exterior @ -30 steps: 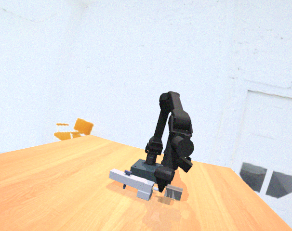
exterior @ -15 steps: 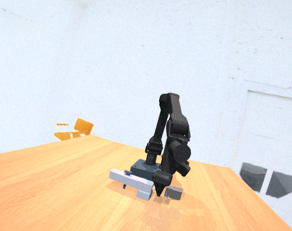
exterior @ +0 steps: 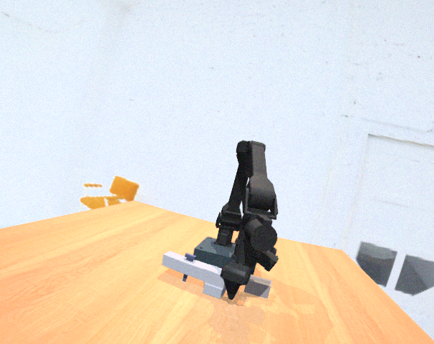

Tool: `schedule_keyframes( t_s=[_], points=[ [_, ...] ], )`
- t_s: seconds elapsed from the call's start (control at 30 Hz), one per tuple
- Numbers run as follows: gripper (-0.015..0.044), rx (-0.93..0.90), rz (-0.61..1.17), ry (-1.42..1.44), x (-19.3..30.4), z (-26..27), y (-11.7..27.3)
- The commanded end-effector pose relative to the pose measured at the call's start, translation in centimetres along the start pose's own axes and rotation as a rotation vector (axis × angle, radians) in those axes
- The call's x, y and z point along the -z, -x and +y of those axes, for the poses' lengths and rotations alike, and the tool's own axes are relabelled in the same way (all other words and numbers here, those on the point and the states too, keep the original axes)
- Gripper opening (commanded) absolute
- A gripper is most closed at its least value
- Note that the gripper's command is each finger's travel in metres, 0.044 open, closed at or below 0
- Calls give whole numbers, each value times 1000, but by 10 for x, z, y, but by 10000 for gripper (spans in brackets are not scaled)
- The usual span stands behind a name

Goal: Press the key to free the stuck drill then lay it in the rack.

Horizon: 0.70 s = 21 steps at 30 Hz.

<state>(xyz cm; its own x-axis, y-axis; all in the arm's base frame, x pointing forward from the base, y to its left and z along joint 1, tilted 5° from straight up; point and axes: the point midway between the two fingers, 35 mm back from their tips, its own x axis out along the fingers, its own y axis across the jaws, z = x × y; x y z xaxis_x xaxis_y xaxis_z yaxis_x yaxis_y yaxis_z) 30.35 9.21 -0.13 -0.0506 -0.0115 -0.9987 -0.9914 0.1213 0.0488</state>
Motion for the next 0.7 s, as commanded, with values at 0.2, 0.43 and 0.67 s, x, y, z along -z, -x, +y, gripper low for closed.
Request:
schedule_keyframes(
  t_s=[0.2, 0.43, 0.67],
  points=[
    [387, -1, 0, 0, 2, 1, -7],
    [204, -1, 0, 0, 2, 1, -7],
    [20, -1, 0, 0, 2, 1, -7]
  ],
)
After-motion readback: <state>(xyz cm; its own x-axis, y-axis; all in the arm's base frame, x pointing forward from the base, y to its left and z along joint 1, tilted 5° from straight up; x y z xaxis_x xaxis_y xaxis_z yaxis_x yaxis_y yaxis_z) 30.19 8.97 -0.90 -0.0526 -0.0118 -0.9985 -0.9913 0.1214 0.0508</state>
